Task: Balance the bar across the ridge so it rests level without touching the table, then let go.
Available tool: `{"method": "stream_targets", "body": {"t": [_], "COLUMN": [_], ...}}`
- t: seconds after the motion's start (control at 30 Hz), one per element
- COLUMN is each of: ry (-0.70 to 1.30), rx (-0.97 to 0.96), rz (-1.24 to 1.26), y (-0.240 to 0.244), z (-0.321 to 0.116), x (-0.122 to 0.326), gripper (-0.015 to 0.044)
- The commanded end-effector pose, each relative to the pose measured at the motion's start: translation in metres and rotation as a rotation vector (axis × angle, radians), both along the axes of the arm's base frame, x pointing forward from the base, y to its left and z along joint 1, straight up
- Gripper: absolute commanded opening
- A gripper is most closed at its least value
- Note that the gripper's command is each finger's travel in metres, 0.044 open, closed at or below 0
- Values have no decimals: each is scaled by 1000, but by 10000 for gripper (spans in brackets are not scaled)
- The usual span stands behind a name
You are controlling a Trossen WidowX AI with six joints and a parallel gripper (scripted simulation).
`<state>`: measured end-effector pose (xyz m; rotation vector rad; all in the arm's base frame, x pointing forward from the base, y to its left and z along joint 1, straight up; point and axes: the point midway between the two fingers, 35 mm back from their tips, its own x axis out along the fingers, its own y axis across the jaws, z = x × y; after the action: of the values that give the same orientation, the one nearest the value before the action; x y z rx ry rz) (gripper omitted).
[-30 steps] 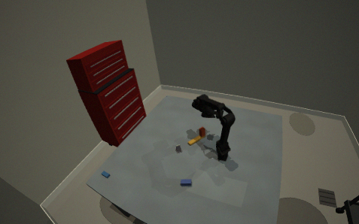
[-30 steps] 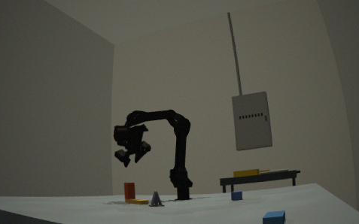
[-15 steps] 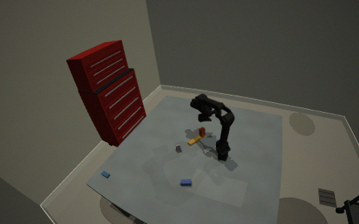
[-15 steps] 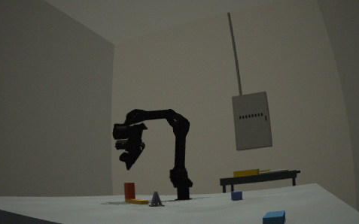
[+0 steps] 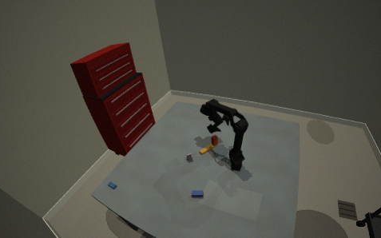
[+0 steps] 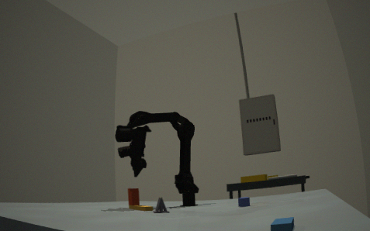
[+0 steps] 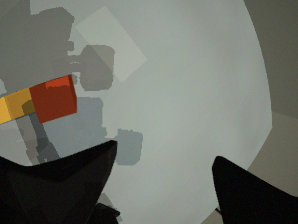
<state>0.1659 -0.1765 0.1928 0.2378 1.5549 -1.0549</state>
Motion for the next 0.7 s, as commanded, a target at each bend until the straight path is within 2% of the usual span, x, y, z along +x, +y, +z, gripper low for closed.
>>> {"method": "stream_targets", "body": {"t": [0.0, 0.67], "ry": [19, 105], "rx": [67, 323], "rz": [128, 710], "y": [4, 27], "z": [0, -5], "x": [8, 37], "gripper": [315, 315]}}
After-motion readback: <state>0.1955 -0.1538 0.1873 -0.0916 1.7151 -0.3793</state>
